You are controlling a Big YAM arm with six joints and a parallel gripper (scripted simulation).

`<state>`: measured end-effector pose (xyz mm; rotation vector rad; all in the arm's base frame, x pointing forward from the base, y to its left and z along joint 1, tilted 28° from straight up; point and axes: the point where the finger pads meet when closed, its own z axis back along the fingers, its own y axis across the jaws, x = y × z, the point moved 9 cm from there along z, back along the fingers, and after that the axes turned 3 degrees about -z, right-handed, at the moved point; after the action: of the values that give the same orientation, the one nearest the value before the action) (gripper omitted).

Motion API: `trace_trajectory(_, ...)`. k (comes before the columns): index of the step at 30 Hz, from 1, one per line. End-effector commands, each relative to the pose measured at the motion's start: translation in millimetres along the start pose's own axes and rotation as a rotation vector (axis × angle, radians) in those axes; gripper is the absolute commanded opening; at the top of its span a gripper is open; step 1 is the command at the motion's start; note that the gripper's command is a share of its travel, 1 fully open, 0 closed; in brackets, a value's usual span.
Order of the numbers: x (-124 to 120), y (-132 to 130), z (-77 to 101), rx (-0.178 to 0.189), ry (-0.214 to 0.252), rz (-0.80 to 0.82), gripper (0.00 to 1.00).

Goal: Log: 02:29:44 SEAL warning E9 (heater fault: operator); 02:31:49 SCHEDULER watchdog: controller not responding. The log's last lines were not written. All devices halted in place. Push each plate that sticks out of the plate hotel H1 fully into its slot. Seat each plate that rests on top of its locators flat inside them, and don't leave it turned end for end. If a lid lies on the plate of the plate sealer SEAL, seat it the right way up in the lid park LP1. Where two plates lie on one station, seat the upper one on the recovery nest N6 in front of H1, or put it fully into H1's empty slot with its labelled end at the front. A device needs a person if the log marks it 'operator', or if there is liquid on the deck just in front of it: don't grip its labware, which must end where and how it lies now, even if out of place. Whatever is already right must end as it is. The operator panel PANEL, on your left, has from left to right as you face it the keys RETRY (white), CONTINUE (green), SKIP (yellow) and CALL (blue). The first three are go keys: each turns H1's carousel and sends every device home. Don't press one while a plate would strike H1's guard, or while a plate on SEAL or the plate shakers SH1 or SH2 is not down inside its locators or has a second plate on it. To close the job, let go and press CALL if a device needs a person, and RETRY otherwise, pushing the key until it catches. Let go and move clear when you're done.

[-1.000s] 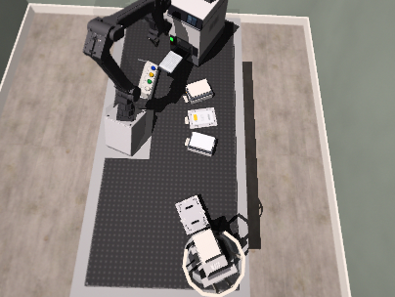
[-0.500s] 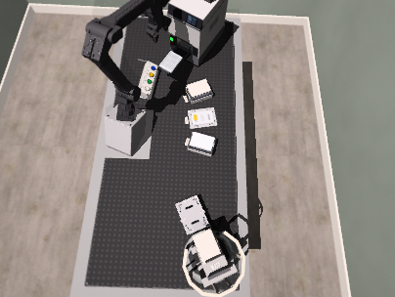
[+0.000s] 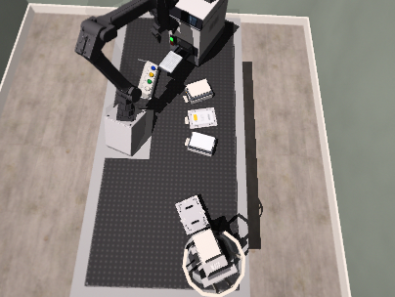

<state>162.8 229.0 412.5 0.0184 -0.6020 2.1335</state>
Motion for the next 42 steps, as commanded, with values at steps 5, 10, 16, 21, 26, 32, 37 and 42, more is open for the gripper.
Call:
trace_trajectory(5, -11.3, -22.0, 16.3, -0.032, -0.003, -0.224, 1.00)
trace_trajectory(10, -26.7, -29.3, 16.4, -0.033, -0.004, -0.390, 1.00)
trace_trajectory(16, -45.3, -37.9, 16.4, -0.033, -0.005, -0.589, 1.00)
trace_trajectory(21, -57.8, -43.7, 16.4, -0.034, -0.005, -0.721, 1.00)
trace_trajectory(26, -70.2, -49.5, 16.4, -0.035, -0.007, -0.854, 1.00)
trace_trajectory(32, -88.9, -58.0, 16.4, -0.035, -0.008, -1.054, 1.00)
trace_trajectory(37, -104.5, -65.2, 16.4, -0.036, -0.009, -1.220, 1.00)
trace_trajectory(42, -113.8, -69.4, 16.4, -0.036, -0.010, -1.320, 1.00)
